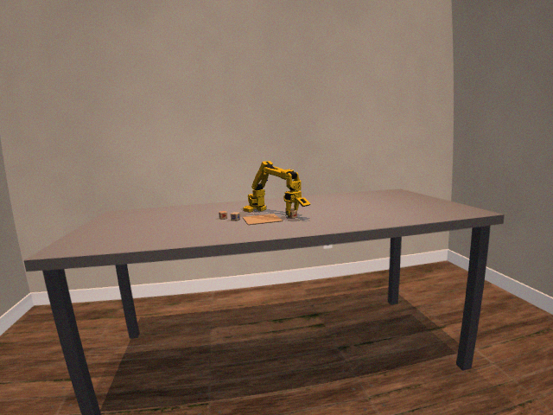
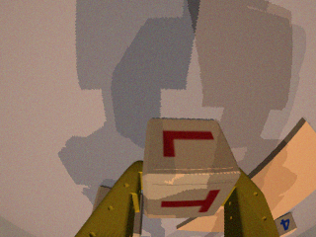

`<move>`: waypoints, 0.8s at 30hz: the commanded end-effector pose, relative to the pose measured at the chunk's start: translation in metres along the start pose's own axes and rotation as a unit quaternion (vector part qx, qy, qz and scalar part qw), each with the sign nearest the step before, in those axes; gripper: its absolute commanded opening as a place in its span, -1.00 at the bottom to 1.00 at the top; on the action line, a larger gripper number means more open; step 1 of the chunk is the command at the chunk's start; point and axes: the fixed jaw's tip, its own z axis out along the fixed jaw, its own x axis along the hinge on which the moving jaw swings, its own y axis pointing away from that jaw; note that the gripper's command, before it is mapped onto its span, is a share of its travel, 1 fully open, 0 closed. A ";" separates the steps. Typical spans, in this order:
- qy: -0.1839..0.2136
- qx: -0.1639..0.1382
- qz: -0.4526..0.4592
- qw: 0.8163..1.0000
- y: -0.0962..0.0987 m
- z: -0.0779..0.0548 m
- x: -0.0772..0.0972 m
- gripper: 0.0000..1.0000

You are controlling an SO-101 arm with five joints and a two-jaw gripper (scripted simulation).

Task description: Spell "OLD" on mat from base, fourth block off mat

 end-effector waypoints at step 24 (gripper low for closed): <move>-0.068 -0.006 0.000 0.998 0.001 -0.065 -0.006 -1.00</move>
